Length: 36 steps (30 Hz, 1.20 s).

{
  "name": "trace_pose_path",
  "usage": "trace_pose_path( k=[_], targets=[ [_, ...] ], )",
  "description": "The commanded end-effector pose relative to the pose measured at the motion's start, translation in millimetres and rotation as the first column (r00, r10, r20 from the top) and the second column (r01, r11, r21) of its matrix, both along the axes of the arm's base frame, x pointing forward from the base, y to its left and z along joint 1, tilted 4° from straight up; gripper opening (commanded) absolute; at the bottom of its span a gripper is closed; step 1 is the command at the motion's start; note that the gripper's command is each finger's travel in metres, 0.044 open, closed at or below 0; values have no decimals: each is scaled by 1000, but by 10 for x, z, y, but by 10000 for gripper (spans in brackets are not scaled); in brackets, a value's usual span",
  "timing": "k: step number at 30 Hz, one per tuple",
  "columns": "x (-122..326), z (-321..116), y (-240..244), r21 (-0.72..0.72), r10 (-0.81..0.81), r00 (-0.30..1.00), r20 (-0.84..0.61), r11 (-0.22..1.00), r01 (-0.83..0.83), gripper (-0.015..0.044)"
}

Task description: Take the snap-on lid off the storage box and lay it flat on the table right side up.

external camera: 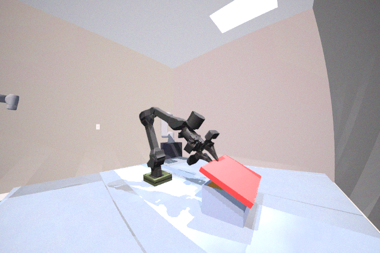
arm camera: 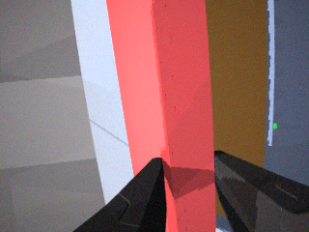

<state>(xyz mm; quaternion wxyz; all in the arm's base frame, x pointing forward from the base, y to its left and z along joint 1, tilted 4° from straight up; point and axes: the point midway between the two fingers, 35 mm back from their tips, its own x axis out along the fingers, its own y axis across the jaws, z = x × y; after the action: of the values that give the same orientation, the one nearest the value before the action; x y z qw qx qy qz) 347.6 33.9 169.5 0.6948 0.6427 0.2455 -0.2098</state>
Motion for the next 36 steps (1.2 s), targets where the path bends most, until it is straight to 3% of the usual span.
trace_pose_path(
  k=[1,36],
  targets=[
    [56,128,6,3,-4,1000,17,1000,3,0],
    [210,595,41,3,-4,1000,18,1000,3,0]
  ],
)
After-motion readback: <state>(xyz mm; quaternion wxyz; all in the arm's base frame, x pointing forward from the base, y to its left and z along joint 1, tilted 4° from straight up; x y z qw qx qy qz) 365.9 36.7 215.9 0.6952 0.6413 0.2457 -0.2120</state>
